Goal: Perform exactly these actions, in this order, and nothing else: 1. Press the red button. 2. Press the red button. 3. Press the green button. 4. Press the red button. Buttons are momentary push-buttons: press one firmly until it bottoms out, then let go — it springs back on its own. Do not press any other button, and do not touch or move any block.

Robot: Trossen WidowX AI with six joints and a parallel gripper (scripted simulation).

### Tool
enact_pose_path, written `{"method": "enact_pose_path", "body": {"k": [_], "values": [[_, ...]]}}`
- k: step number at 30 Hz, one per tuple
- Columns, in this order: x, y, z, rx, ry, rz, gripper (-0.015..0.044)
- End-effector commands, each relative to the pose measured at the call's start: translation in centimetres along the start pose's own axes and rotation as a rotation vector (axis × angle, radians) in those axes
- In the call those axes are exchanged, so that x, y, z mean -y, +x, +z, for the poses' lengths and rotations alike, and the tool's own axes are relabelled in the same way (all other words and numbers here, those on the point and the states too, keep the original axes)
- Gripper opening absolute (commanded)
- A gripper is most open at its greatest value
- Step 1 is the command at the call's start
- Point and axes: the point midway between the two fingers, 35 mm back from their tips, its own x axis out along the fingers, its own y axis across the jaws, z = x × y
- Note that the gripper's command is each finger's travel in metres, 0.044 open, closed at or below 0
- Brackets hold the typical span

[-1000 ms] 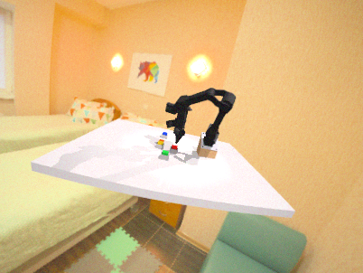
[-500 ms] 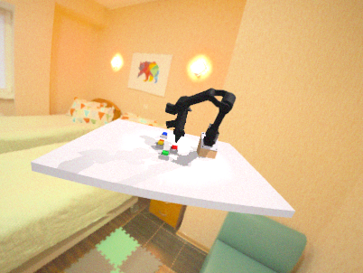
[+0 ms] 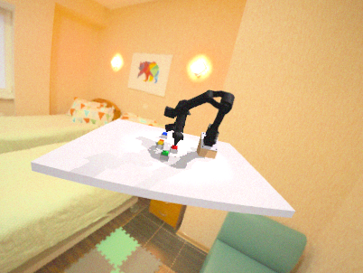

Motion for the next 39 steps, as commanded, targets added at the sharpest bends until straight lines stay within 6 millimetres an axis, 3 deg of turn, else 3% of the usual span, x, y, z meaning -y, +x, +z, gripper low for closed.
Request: {"method": "enact_pose_path", "body": {"k": [1, 24, 29, 39], "values": [[0.0, 0.7, -0.1, -0.002, 0.010, 0.007, 0.0020], [0.0, 1.1, -0.2, -0.002, 0.010, 0.008, 0.0020], [0.0, -2.1, -0.1, -0.003, 0.010, 0.006, 0.0020], [0.0, -1.4, -0.1, -0.002, 0.010, 0.006, 0.0020]]}}
